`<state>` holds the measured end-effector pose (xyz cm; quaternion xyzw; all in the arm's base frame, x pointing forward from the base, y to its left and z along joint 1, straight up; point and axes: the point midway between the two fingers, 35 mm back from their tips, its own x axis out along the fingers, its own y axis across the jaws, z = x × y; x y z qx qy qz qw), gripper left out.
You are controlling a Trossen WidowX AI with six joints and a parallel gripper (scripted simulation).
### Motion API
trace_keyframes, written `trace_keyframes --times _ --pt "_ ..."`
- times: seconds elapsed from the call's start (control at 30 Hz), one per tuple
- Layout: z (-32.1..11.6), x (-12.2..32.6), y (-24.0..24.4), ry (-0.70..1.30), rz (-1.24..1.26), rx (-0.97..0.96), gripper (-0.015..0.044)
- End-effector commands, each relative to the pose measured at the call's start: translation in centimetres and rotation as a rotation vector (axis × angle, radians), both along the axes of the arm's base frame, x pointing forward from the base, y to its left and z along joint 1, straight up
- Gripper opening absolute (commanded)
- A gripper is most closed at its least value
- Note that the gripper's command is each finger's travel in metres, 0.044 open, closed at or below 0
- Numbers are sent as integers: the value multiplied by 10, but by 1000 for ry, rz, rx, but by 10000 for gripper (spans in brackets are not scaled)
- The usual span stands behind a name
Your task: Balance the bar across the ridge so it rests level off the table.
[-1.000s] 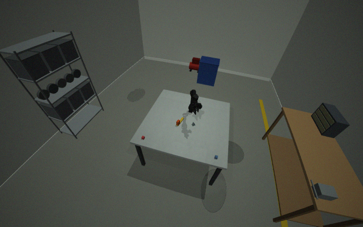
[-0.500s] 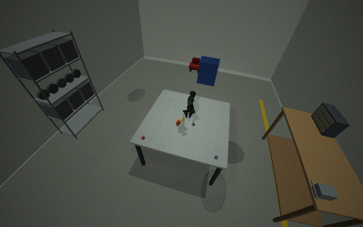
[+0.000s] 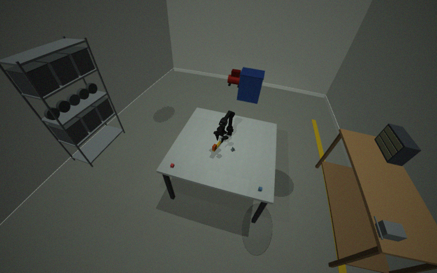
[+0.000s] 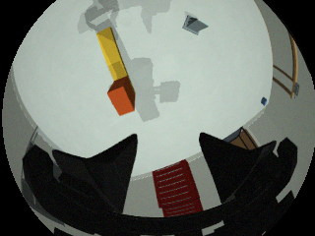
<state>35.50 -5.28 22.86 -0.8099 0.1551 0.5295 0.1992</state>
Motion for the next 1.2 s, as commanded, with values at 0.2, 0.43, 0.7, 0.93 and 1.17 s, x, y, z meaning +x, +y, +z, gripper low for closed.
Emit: trace_keyframes --times 0.2,0.43,0.7,0.93,1.17 --pt "-37 -53 -40 307 136 -21 315" --pt "-43 -68 -48 379 176 -7 315" --pt "-65 -64 -49 378 176 -7 315" --pt "-112 -61 -50 378 176 -7 315" --pt "-153 -65 -49 379 176 -7 315"
